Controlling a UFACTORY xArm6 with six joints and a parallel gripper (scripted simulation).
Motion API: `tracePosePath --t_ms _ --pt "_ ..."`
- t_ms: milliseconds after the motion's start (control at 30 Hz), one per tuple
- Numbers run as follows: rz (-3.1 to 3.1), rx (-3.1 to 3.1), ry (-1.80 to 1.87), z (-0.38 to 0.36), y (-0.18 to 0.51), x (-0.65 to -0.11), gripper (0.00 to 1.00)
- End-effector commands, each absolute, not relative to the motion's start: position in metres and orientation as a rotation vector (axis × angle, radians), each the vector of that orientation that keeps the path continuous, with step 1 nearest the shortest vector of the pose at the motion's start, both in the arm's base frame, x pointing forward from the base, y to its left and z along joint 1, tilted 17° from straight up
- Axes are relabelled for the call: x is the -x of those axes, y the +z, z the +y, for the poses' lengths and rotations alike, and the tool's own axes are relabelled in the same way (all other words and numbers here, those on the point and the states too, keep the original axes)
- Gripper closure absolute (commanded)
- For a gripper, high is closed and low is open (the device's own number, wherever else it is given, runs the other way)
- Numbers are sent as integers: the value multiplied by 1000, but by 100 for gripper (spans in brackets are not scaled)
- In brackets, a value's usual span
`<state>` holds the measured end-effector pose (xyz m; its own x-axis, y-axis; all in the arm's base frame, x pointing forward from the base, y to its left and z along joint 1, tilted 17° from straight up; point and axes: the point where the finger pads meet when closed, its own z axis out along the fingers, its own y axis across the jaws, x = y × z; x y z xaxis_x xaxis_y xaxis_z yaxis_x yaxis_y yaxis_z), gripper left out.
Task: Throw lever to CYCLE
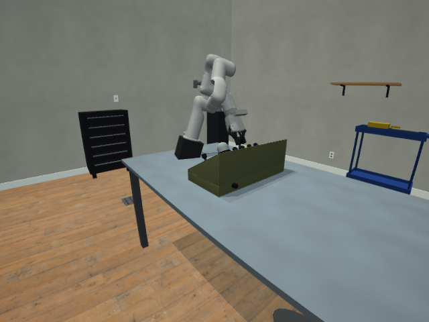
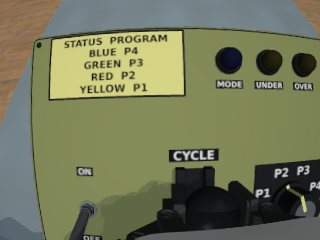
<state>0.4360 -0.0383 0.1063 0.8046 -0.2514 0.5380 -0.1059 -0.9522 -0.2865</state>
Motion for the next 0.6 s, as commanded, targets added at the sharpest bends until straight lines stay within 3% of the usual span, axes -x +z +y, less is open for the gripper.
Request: tracePosePath --t_ms 0,100,133,567 --pt "276 2749 -873 -39 107 -437 100" --pt "276 2749 -873 -39 107 -437 100" --pt "276 2749 -873 -39 107 -437 24" --pt "276 2749 -873 -39 107 -437 24"
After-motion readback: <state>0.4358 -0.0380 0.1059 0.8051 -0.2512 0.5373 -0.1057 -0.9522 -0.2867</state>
